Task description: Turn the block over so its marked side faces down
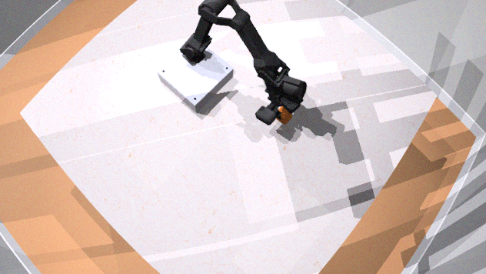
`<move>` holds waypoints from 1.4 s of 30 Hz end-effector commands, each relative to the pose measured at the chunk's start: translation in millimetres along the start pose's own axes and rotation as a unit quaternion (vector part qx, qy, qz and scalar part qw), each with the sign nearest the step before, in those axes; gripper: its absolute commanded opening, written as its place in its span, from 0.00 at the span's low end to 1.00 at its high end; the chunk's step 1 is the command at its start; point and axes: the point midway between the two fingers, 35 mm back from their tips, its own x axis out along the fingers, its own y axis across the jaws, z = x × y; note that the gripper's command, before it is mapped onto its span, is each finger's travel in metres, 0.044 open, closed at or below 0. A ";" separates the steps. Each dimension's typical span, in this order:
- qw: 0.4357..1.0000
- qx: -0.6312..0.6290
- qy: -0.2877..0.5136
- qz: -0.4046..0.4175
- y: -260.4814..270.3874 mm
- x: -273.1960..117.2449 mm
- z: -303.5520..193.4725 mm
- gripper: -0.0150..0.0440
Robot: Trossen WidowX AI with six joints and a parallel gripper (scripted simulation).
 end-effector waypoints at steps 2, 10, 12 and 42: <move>0.999 0.004 -0.044 -0.001 -0.5 -5.1 -0.2 0.25; 0.999 0.004 -0.054 -0.001 -0.5 -3.5 -0.3 0.25; 0.998 0.003 -0.067 -0.001 0.0 1.7 0.2 0.25; 0.958 0.003 -0.285 -0.002 -0.1 25.5 -13.8 0.25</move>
